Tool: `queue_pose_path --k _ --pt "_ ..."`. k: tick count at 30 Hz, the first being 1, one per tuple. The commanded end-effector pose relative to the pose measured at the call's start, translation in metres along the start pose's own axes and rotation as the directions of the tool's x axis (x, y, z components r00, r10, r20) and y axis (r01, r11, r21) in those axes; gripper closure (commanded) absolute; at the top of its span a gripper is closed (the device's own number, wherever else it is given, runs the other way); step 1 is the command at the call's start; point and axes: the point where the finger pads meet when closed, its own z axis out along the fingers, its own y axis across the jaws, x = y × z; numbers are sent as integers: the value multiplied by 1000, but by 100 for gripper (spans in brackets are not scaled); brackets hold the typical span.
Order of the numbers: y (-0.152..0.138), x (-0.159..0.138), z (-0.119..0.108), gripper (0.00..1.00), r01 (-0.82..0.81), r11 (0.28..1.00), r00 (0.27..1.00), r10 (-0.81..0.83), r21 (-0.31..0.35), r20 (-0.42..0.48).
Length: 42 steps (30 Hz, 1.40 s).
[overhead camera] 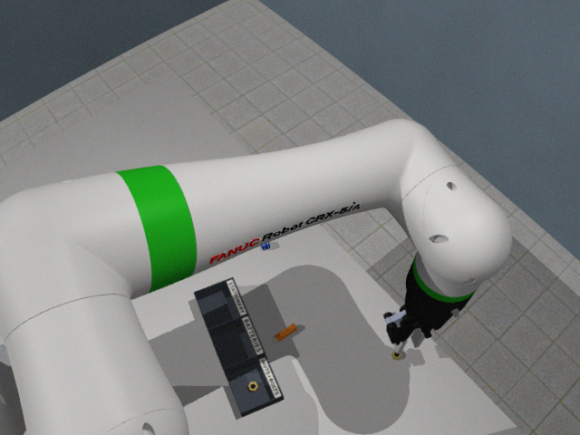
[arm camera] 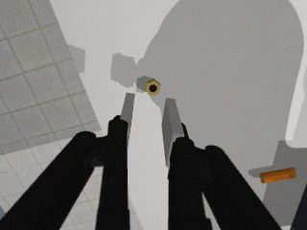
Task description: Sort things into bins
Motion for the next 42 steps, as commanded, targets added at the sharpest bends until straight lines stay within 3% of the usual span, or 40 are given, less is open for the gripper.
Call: queue_pose_path --k 1,23,39,42 --pt "1 0 0 73 0 1000 1000 0 0 0" --pt "5 0 0 73 0 1000 1000 0 0 0" --pt "5 0 56 73 0 1000 1000 0 0 0" --pt "5 0 58 73 0 1000 1000 0 0 0"
